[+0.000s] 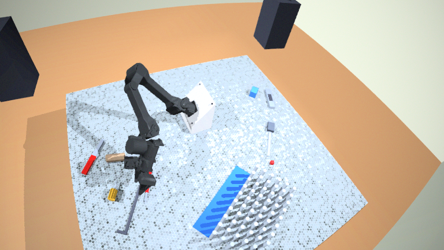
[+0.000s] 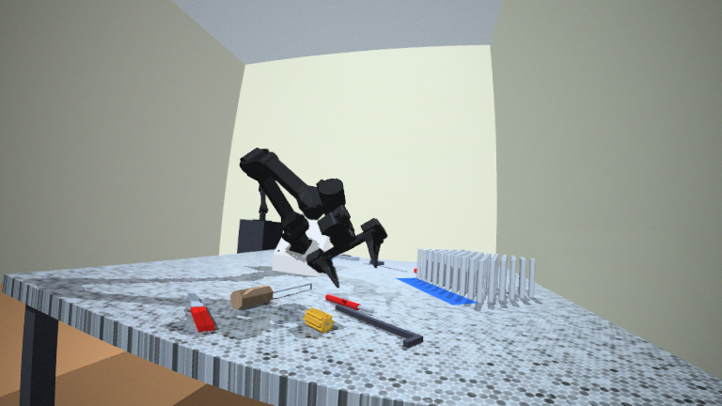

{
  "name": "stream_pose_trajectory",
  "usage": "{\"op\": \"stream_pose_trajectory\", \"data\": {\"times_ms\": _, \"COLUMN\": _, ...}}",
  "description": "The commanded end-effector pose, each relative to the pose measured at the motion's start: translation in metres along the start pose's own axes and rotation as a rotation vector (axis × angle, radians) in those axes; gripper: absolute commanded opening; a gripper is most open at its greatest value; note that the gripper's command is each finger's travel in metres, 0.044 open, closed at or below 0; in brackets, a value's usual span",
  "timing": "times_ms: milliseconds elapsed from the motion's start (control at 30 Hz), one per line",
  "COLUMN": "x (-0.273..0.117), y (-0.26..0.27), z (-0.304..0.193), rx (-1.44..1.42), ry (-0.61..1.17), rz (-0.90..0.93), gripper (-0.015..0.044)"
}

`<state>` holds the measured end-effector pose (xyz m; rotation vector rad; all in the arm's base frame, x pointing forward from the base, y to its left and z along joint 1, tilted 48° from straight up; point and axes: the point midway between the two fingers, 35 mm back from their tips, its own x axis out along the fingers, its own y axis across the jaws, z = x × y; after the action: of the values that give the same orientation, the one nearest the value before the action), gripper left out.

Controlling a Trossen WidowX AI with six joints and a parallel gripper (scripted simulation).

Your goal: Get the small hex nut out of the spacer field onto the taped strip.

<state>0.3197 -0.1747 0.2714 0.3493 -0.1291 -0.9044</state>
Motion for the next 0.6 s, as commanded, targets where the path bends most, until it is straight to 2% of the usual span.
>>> {"op": "stream_pose_trajectory", "data": {"times_ms": 0, "x": -0.016, "y": 0.038, "z": -0.058, "rx": -0.197, "ry": 0.138, "rz": 0.155, "gripper": 0.0440}}
{"op": "stream_pose_trajectory", "data": {"times_ms": 233, "x": -0.064, "y": 0.086, "z": -0.148, "rx": -0.540, "ry": 0.310, "rz": 0.443, "gripper": 0.0440}}
{"op": "stream_pose_trajectory", "data": {"times_ms": 567, "x": -0.173, "y": 0.113, "z": -0.263, "rx": -1.033, "ry": 0.446, "rz": 0.931, "gripper": 0.0440}}
